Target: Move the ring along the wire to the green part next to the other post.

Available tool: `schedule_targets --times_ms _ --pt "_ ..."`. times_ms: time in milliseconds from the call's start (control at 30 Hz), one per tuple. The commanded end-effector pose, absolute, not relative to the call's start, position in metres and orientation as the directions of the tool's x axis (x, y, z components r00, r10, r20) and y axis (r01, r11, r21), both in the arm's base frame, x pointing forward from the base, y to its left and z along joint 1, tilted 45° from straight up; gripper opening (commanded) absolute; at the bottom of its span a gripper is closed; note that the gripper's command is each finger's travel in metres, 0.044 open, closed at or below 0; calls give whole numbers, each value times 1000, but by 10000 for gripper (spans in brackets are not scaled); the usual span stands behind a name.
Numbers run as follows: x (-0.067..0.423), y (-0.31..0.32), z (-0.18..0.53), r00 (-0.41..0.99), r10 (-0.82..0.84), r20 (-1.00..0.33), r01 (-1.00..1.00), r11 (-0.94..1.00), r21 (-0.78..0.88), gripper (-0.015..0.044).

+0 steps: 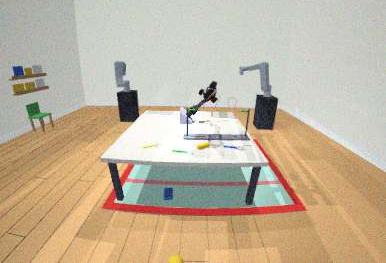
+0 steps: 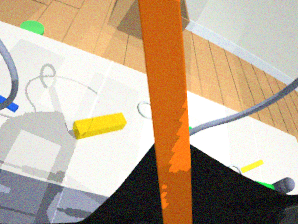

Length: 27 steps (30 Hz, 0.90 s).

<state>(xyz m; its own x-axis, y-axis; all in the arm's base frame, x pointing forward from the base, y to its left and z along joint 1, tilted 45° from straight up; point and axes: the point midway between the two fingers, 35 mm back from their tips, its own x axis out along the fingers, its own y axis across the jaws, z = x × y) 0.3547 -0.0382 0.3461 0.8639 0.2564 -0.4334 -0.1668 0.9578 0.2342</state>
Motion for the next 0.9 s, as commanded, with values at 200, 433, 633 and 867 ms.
schedule_targets --times_ms 200,433,633,867 --pt "355 -35 346 861 309 -404 -167 922 350 -150" --pt "355 -32 347 859 345 -379 -167 888 430 -150" --pt "355 -30 348 857 374 -356 -166 853 495 -150" --pt "354 -27 350 855 405 -325 -165 806 569 -150"
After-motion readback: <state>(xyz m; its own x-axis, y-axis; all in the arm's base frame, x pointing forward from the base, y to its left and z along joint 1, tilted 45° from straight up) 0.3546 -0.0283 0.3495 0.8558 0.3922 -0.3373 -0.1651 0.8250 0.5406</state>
